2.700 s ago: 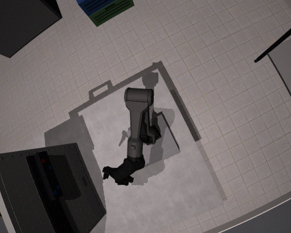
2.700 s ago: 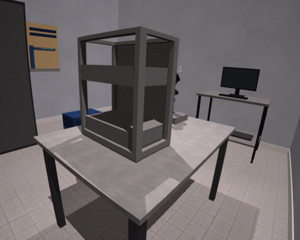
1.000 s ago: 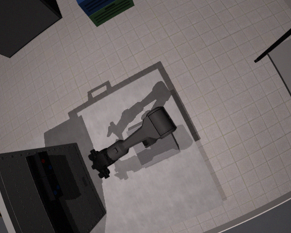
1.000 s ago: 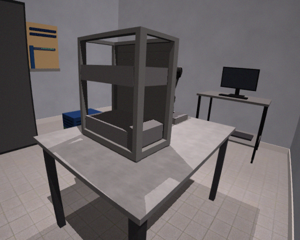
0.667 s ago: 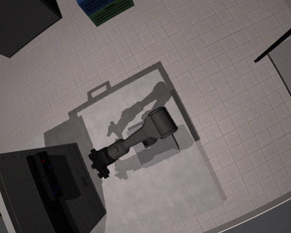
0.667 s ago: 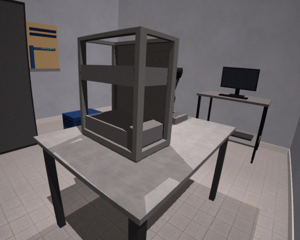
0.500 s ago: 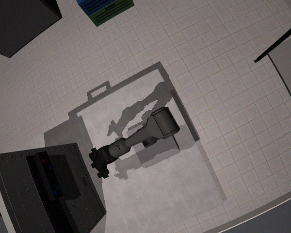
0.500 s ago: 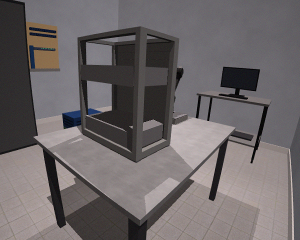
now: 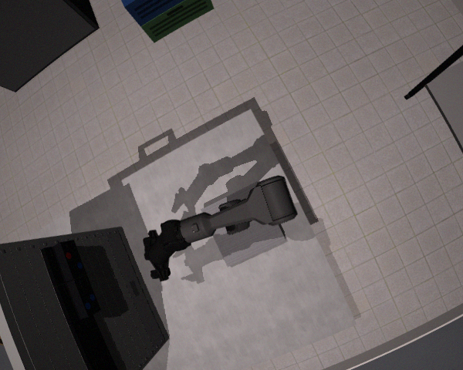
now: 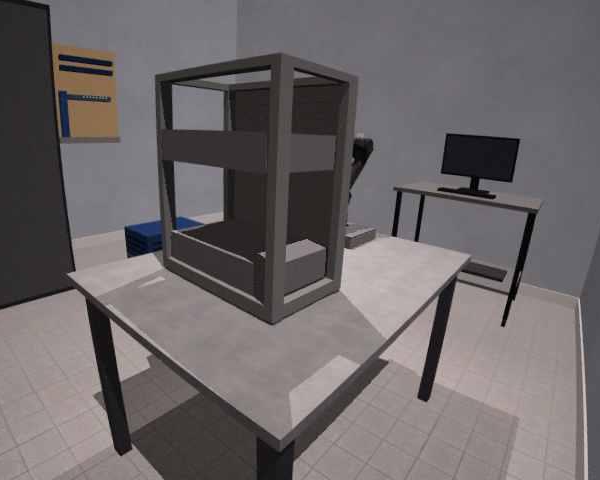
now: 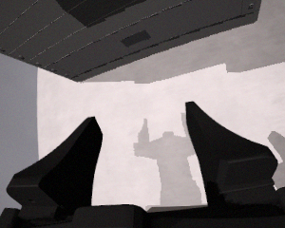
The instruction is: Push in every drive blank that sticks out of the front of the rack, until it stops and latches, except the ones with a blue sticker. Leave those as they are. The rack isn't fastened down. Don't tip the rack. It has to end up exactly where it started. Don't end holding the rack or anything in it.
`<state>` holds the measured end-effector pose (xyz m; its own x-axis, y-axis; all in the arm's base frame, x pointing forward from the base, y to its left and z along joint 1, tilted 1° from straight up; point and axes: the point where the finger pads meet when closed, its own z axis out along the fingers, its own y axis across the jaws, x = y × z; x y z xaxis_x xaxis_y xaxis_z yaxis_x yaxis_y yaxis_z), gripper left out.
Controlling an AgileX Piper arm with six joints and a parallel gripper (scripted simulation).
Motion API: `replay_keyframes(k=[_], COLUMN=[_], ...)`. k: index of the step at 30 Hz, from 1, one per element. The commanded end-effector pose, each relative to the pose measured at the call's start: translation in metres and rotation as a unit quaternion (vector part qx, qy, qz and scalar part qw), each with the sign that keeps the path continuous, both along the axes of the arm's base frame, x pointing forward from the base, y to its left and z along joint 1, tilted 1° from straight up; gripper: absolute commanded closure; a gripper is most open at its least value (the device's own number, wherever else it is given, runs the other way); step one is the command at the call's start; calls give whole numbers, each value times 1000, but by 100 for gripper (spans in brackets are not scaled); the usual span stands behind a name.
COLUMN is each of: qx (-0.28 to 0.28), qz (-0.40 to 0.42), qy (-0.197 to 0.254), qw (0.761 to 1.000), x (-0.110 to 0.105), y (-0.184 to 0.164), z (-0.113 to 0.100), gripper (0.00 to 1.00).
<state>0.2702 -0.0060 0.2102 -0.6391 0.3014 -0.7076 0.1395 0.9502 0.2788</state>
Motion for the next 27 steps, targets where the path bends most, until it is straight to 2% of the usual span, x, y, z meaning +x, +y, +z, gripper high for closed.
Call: replay_keyframes(k=[1, 7, 9, 15, 19, 24, 26, 27], qx=[20, 82, 82, 157, 222, 309, 309, 327], qz=[-7, -42, -42, -84, -121, -170, -170, -180], qy=[-11, -47, -47, -90, -126, -176, -176, -186], qw=[1000, 995, 995, 980, 959, 919, 919, 909], x=[-2, -7, -7, -12, -17, -24, -24, -25], y=[-1, -4, -4, -9, -12, -18, -18, -19], z=[4, 18, 18, 36, 50, 71, 71, 75], gripper=[0, 0, 0, 0, 0, 0, 0, 0])
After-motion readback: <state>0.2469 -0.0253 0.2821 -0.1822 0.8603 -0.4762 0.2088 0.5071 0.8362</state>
